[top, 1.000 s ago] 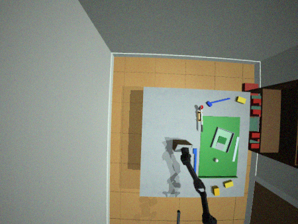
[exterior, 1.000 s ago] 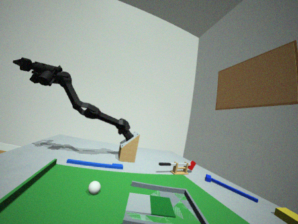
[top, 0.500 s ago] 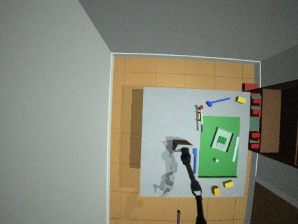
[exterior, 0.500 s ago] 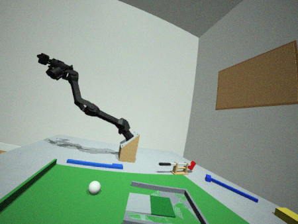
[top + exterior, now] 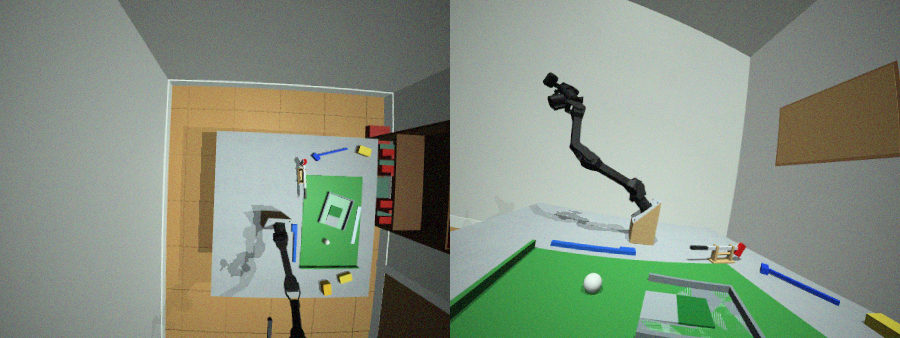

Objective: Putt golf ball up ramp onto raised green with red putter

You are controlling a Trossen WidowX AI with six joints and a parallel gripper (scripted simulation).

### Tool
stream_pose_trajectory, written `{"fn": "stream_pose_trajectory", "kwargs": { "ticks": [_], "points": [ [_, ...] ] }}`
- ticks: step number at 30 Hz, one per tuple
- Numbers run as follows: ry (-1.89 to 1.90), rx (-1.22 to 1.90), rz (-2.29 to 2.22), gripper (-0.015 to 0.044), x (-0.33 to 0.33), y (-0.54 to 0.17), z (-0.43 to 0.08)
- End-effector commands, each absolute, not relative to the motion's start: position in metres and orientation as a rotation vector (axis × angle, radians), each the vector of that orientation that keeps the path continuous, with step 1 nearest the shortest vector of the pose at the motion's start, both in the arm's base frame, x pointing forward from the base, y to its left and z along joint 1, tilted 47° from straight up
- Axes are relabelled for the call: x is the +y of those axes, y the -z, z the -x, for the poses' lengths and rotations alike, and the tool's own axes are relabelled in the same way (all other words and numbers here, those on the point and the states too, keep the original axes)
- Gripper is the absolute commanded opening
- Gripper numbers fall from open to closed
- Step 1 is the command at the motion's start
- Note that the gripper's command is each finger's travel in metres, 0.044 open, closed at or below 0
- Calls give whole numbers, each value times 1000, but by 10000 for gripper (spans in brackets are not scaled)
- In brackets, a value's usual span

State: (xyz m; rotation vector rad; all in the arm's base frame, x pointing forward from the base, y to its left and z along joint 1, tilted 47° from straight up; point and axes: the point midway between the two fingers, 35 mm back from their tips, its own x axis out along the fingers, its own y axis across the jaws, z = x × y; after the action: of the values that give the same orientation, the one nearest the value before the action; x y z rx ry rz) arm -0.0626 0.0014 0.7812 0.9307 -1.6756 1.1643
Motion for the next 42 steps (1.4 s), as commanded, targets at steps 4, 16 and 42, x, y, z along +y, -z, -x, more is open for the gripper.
{"fn": "stream_pose_trajectory", "kwargs": {
  "ticks": [4,16,42],
  "points": [
    [-1327,-1590,-682,440,94,-761,102],
    [-1479,-1395,-246,440,254,-694,127],
    [-1485,-724,622,440,510,-427,3]
  ]
}}
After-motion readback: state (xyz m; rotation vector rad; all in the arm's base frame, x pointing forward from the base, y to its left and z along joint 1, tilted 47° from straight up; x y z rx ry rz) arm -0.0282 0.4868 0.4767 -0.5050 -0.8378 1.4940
